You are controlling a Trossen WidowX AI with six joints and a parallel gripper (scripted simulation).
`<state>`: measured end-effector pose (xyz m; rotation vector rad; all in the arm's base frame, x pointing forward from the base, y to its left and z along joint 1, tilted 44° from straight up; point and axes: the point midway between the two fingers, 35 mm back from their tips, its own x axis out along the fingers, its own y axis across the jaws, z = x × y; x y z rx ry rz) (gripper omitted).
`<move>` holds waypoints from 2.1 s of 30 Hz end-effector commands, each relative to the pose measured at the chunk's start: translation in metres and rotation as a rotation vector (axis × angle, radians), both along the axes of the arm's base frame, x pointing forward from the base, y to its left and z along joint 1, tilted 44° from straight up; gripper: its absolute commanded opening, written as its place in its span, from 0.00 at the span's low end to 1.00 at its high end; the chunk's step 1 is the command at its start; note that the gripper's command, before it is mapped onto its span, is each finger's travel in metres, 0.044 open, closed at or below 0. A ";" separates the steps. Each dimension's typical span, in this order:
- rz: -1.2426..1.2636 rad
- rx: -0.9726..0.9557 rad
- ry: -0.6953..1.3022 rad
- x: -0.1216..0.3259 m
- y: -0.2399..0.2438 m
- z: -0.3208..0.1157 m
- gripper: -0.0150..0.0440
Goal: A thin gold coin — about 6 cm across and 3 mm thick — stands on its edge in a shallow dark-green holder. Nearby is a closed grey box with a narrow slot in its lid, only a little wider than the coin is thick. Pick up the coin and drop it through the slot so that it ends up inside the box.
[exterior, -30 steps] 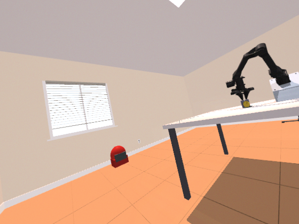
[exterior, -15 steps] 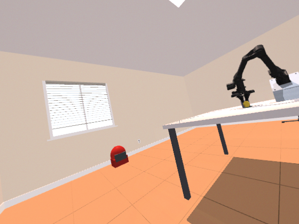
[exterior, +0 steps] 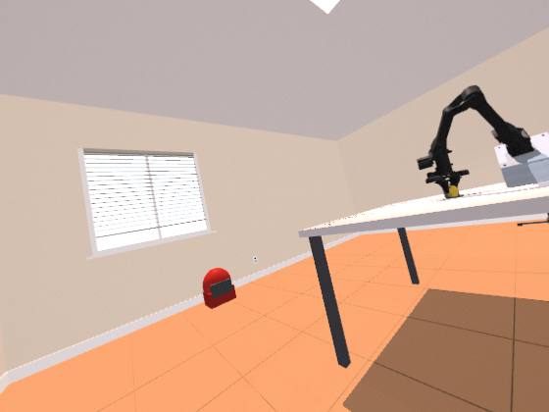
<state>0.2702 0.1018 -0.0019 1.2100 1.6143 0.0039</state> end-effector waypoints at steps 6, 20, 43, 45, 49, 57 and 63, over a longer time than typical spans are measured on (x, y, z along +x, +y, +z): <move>-0.001 0.003 0.010 -0.003 0.010 -0.011 0.53; -0.001 0.004 0.010 -0.003 0.013 -0.013 0.25; -0.001 -0.006 0.010 -0.001 -0.016 0.013 0.25; -0.001 -0.006 0.010 -0.001 -0.019 0.016 0.25; -0.001 -0.007 0.010 -0.002 -0.026 0.023 0.25; -0.001 -0.005 0.010 -0.005 -0.040 0.038 0.25; -0.001 -0.002 0.010 -0.008 -0.049 0.050 0.25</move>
